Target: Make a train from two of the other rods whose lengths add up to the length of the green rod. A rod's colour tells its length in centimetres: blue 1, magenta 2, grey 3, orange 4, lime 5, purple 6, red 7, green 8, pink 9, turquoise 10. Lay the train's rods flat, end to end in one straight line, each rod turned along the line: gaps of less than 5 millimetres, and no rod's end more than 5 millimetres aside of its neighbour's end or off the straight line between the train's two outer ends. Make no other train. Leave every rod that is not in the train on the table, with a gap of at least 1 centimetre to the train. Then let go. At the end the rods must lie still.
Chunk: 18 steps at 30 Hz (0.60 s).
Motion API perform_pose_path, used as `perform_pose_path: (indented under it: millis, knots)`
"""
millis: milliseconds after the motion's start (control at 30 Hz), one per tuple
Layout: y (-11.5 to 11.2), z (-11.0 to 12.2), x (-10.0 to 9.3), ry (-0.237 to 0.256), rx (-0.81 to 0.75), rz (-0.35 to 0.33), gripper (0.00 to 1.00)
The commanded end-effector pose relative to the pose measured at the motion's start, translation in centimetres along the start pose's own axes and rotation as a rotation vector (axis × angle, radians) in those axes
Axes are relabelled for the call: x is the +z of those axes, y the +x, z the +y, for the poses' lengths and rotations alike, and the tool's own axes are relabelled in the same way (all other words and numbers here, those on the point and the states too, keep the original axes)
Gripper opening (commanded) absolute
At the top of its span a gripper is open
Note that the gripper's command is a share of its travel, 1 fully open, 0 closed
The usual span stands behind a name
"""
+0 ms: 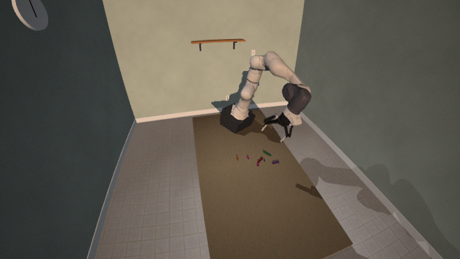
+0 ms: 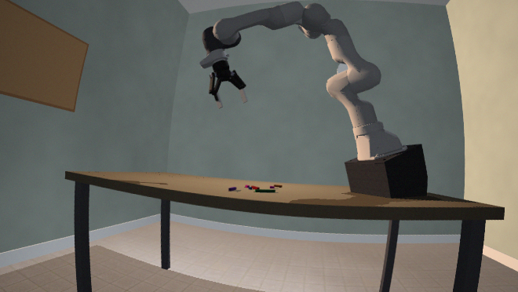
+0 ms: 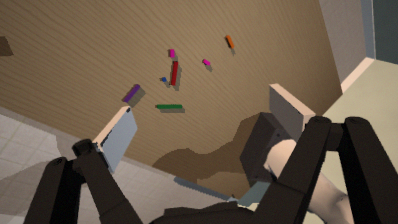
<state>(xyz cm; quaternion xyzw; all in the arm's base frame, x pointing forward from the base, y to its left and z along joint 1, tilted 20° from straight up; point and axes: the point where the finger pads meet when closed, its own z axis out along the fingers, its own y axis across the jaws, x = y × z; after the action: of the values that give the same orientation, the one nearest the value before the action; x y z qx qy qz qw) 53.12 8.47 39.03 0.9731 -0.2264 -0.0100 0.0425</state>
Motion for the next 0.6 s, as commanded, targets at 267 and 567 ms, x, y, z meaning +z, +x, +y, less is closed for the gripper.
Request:
perform_pose_path:
  millis: [267,567]
  knots:
    - [5.9,6.3,-1.9,0.104,0.386,-0.027,1.00]
    - [6.3,4.6,1.0,0.157,0.588,-0.079,1.00]
